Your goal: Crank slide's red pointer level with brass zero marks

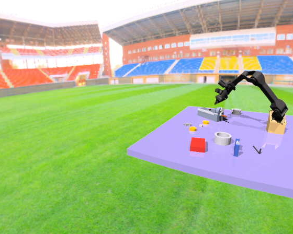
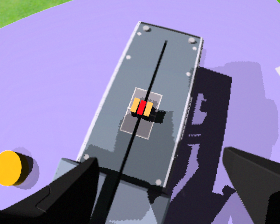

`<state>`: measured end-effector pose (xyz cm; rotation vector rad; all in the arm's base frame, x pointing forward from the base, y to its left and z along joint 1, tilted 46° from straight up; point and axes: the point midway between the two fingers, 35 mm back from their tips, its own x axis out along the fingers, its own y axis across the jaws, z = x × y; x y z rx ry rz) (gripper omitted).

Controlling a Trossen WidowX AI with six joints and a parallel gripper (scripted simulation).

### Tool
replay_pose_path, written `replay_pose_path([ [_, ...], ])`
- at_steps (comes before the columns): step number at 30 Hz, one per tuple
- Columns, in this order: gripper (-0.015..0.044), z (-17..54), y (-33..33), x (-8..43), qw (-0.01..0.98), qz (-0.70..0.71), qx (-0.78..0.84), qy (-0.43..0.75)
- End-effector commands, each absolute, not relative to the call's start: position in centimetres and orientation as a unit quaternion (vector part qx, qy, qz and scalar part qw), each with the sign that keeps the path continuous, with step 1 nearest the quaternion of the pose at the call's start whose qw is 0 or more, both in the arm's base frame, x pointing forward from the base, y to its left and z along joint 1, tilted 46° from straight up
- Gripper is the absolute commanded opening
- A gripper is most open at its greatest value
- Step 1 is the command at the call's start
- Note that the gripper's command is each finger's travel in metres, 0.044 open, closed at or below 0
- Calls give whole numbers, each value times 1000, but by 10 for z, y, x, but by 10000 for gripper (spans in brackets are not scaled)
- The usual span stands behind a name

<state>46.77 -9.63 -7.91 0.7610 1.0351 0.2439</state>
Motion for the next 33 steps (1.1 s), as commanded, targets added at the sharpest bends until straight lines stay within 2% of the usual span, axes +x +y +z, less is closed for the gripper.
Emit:
replay_pose_path([
  [1,282,-79,-96,468,794,113,354,482],
  [12,0,-79,-96,468,794,113,354,482],
  [30,0,-79,-96,468,794,114,354,481],
  [33,79,-79,-96,468,794,114,354,481],
])
